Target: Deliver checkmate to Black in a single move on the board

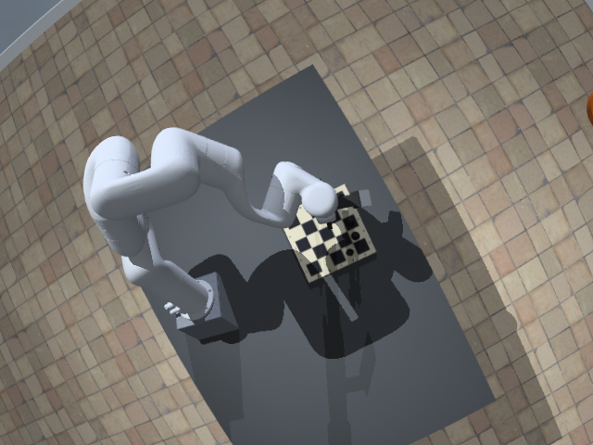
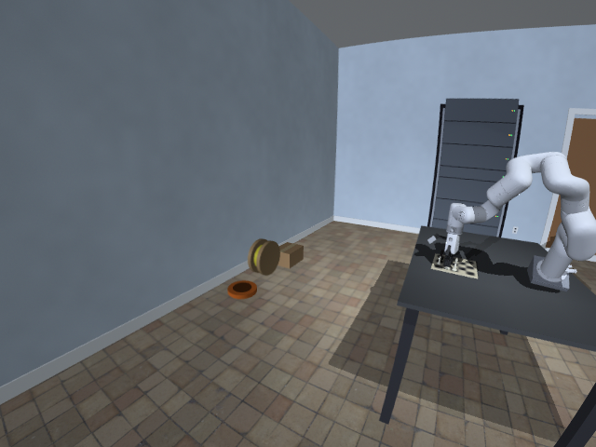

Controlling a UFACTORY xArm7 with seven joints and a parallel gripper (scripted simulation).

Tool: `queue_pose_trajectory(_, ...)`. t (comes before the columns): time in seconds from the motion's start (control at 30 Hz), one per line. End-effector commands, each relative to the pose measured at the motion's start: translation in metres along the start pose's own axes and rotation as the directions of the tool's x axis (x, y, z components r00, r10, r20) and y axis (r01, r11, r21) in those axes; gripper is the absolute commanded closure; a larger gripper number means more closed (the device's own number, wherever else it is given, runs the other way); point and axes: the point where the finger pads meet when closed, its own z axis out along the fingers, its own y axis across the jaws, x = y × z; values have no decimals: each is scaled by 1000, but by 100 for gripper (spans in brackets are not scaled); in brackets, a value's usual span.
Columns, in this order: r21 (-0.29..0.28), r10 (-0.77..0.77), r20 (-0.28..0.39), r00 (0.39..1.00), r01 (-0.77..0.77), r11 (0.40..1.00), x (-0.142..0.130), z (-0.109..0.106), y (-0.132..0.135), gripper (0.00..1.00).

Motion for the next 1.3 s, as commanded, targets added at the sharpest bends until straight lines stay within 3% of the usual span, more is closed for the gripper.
queue_pose_trajectory(0.0,0,0,-4,1000,0,1000,2,-2,0,58)
queue_pose_trajectory(0.87,0,0,-4,1000,0,1000,2,-2,0,58)
queue_pose_trajectory(0.9,0,0,-4,1000,0,1000,2,-2,0,100)
queue_pose_trajectory(1.27,0,0,-4,1000,0,1000,2,-2,0,100)
